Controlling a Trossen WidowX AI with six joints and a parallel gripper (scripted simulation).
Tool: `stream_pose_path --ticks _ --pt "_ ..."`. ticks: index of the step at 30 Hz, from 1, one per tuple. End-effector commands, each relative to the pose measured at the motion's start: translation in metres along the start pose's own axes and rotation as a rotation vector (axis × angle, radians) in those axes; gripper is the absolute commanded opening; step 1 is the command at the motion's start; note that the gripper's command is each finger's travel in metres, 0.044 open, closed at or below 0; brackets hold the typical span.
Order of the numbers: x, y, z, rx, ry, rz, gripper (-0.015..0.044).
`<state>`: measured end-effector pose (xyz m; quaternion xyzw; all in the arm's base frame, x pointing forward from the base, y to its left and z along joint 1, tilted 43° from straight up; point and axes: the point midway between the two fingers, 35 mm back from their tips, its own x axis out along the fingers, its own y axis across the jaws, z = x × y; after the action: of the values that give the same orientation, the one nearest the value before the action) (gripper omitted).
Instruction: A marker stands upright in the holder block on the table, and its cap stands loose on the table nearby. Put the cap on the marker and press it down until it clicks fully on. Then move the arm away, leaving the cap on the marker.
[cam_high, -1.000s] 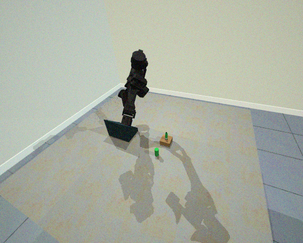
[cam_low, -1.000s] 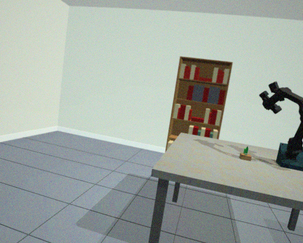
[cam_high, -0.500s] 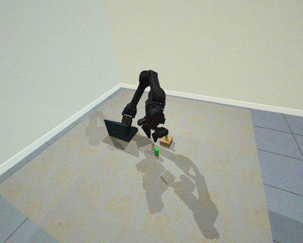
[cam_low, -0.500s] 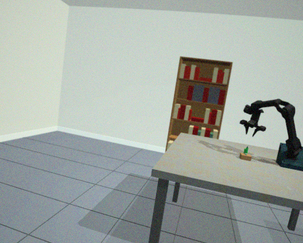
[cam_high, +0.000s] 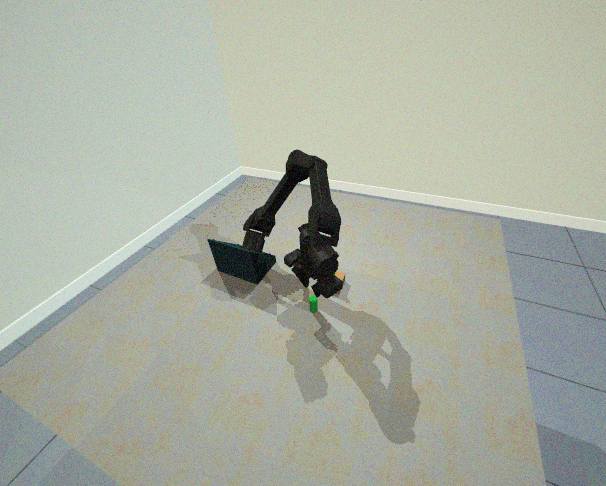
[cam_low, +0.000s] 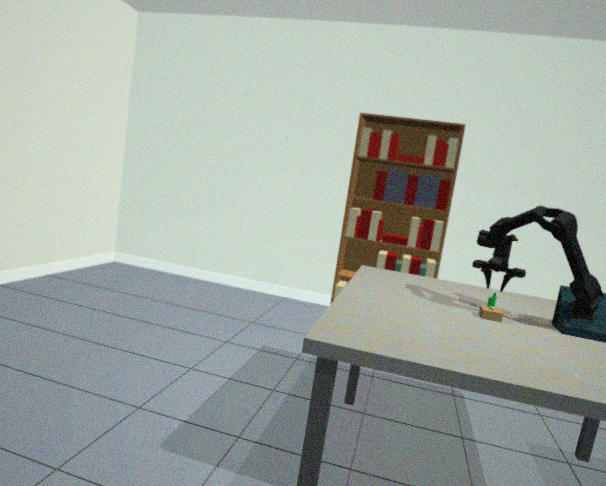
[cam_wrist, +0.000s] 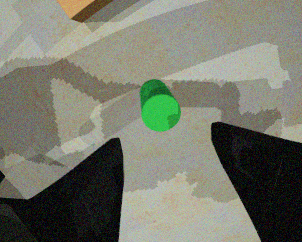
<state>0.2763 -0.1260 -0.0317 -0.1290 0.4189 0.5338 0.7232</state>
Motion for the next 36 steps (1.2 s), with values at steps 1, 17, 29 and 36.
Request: stream_pose_path --ticks 1,17,29,36 --pt "0.014 -0.001 0.0 0.008 -0.008 -0.001 0.023" --pt "0.035 -0.002 0.001 0.008 -0.008 -0.002 0.023" --pt "0.054 -0.002 0.001 0.008 -0.009 -0.001 0.023" --pt "0.065 -0.001 0.002 0.008 -0.01 -0.001 0.023"
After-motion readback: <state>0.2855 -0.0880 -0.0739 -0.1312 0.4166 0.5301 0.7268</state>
